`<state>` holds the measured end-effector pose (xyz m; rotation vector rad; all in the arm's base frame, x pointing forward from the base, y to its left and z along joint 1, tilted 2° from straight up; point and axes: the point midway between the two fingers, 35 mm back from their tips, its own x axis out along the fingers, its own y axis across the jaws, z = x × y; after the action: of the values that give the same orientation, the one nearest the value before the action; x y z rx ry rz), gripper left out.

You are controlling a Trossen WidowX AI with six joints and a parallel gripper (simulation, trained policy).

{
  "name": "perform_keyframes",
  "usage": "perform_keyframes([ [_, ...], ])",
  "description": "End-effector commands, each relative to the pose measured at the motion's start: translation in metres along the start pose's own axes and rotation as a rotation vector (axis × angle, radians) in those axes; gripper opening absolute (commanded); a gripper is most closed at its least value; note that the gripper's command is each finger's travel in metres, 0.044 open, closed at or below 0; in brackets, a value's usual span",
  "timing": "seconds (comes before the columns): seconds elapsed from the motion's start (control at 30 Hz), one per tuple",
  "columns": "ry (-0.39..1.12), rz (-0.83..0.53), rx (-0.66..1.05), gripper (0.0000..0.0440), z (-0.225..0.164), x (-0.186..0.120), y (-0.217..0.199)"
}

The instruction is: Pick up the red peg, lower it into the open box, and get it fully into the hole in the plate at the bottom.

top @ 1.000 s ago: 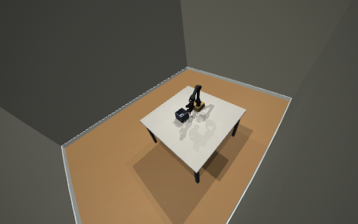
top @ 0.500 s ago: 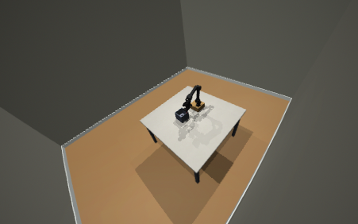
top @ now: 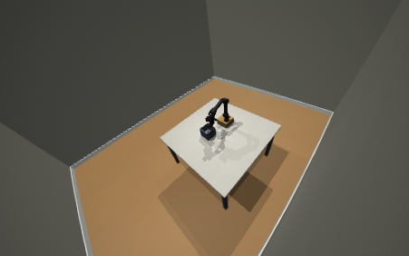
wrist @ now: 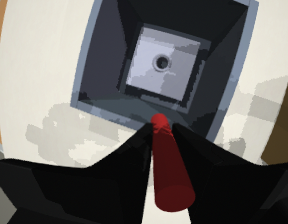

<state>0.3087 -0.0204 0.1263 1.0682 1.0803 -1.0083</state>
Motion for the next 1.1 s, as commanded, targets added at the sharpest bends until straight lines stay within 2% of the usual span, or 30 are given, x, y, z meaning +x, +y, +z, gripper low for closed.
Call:
perform_keyframes([
  [0.0,0.006,-0.011,-0.004,0.0000,0.009,0.005,0.001],
  [1.07,0.072,-0.073,-0.009,0.0000,0.047,0.089,-0.003],
])
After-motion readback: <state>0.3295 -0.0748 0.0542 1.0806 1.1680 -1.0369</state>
